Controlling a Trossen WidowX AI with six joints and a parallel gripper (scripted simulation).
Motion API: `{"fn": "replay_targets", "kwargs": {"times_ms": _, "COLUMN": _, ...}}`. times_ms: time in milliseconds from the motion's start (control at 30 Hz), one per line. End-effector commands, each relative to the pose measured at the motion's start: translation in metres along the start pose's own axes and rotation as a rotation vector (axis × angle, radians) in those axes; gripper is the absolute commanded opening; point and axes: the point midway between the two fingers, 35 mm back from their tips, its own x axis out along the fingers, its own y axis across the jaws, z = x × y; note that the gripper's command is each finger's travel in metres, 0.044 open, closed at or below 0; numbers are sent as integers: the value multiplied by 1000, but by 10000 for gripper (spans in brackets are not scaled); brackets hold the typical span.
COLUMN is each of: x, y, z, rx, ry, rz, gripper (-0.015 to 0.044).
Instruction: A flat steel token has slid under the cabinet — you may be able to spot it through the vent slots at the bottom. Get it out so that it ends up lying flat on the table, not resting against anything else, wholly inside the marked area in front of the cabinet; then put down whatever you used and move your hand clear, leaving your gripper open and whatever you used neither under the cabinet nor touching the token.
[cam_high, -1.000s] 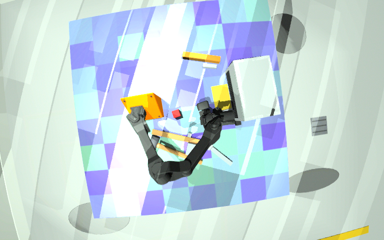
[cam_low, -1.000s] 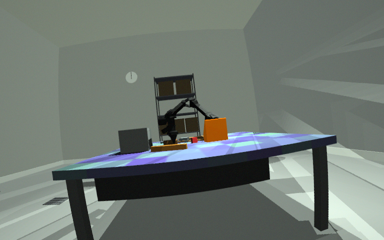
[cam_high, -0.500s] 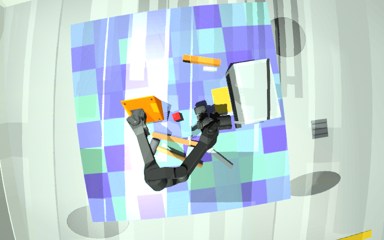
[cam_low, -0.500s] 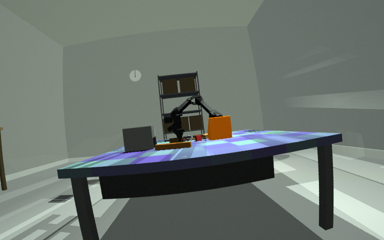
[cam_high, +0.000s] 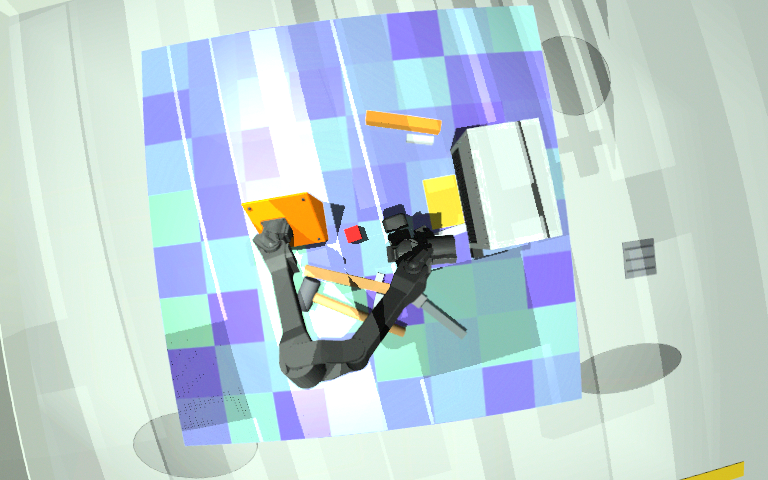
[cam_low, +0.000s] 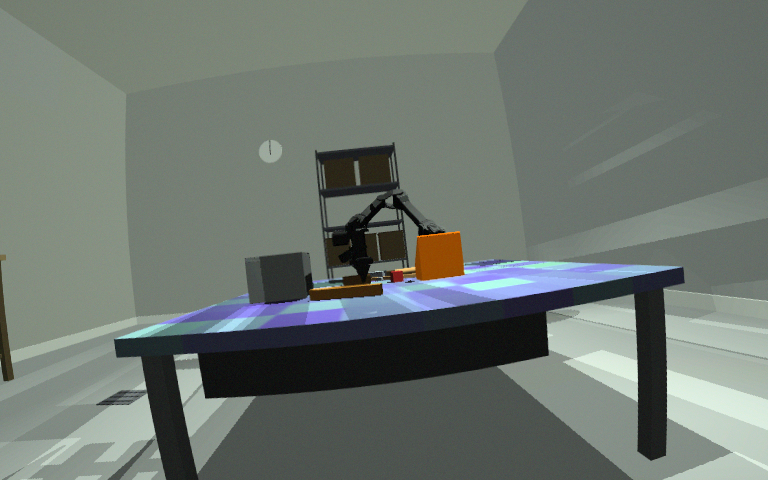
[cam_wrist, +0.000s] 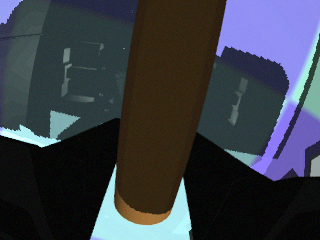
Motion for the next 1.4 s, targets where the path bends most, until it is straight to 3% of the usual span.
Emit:
{"fn": "replay_targets", "kwargs": {"times_ms": 0, "x": 1, "y": 1, "z": -5, "rx": -7, "ry": 3, "rz": 1, "gripper": 0}}
{"fn": "replay_targets", "kwargs": {"times_ms": 1367, "x": 1, "y": -3, "z": -54, "rx": -8, "ry": 5, "rz": 1, "gripper": 0}}
